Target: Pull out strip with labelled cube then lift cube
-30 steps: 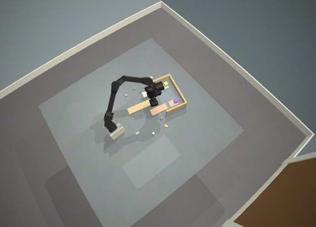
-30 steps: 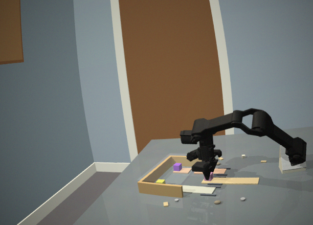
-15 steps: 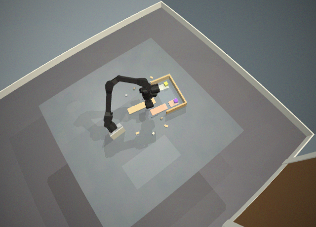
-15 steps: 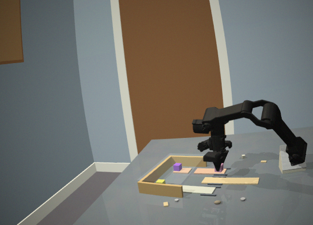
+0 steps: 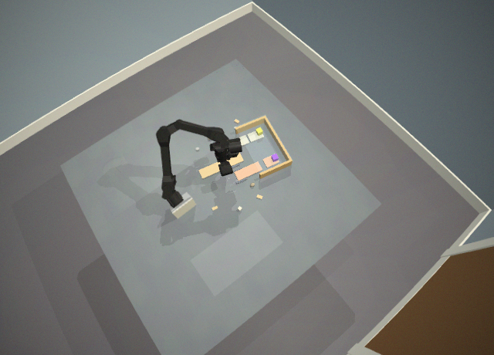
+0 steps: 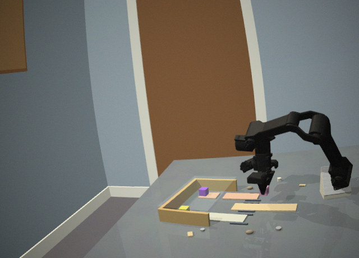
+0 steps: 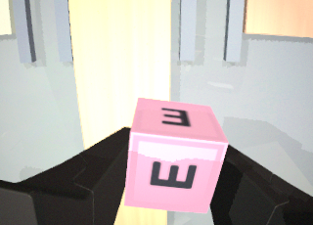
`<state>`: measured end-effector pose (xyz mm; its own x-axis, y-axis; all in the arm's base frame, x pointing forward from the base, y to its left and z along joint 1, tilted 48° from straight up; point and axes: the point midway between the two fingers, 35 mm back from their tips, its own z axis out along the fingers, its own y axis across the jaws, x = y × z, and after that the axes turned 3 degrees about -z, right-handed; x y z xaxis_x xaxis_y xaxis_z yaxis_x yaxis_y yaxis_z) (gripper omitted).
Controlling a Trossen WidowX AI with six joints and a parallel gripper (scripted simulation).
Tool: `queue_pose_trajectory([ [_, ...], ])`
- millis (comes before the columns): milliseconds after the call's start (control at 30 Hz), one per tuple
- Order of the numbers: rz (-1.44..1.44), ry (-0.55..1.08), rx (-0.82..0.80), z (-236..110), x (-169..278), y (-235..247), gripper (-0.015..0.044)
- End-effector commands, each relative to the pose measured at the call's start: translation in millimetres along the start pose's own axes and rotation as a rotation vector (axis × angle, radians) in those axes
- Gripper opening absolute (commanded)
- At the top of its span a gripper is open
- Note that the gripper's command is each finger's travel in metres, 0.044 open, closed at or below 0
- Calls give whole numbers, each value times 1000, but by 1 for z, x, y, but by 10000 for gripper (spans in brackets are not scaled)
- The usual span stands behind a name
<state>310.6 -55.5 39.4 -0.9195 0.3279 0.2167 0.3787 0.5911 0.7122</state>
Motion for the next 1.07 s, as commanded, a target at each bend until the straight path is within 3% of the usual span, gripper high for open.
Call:
queue_pose_trajectory([
  [0, -9, -9, 6, -2, 11, -4, 0],
  [333, -9, -9, 7, -37, 12, -4, 0],
  [1033, -9, -9, 7, -38, 12, -4, 0],
])
